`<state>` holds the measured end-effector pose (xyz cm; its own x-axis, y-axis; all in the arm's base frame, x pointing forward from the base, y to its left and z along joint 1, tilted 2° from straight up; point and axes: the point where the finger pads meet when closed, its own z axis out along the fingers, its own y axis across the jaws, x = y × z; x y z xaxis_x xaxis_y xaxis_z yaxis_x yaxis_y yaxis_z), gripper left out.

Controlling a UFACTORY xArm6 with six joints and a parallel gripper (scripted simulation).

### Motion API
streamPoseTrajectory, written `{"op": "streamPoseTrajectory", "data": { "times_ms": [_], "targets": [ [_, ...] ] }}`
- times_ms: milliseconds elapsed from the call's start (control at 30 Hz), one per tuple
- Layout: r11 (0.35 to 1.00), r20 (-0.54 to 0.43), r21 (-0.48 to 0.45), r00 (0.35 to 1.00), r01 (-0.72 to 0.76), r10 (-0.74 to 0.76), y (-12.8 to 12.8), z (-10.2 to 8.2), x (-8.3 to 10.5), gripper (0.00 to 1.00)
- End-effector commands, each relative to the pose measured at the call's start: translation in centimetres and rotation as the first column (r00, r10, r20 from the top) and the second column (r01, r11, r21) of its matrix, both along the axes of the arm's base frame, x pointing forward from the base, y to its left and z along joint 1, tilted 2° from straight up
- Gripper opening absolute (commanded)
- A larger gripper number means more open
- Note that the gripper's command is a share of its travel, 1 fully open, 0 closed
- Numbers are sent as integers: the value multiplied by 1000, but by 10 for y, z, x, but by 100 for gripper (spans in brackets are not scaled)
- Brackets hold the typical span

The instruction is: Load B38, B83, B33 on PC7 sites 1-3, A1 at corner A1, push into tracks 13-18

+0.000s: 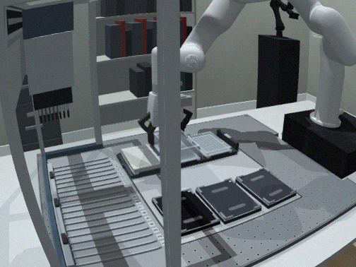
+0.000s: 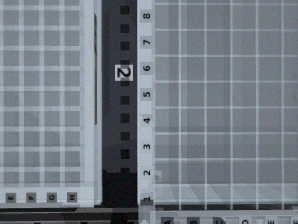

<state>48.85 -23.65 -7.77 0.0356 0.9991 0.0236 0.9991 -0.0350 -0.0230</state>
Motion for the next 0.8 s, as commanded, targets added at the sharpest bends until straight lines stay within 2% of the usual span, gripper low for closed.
{"op": "streamPoseTrajectory", "data": {
  "times_ms": [0, 767],
  "targets": [
    [1000, 5, -3, 1000, 0, 0, -3, 2, 2, 100],
    [1000, 5, -3, 1000, 0, 0, -17, 2, 2, 100]
  ]
}}
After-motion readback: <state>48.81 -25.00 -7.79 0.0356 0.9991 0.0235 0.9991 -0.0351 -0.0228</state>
